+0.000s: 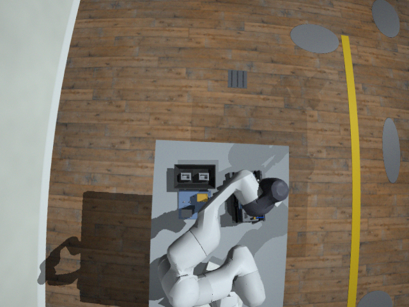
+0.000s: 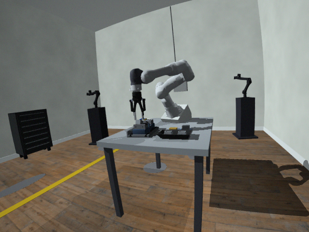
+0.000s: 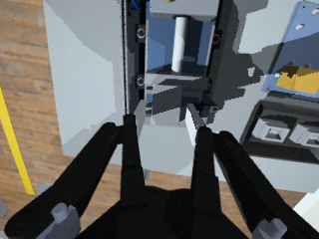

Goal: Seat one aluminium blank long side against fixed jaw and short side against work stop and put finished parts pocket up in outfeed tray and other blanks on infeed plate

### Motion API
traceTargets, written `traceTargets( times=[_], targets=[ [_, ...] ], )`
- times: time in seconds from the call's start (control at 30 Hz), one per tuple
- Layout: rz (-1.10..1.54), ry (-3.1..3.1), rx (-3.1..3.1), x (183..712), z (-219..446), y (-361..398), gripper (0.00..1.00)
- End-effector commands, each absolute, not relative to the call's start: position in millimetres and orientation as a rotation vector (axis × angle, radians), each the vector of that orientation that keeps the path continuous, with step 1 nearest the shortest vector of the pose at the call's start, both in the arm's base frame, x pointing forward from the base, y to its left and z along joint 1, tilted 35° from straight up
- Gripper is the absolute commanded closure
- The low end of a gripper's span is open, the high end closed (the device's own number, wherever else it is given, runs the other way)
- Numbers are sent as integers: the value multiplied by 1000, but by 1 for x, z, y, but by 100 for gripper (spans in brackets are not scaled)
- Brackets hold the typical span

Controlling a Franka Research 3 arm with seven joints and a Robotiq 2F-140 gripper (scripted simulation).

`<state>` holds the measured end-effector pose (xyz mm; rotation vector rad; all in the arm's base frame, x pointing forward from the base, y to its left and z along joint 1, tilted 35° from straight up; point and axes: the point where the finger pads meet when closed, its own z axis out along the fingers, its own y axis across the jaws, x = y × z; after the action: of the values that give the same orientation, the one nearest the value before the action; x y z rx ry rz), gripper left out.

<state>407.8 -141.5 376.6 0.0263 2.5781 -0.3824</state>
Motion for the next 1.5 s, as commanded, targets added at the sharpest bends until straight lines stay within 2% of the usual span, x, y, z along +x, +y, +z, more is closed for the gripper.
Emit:
traceTargets(
  times=[0.0, 1.47],
  targets=[
    [-382, 2575, 21, 409, 375, -142, 60],
    [-382, 2575, 21, 415, 365, -145, 60]
  ],
)
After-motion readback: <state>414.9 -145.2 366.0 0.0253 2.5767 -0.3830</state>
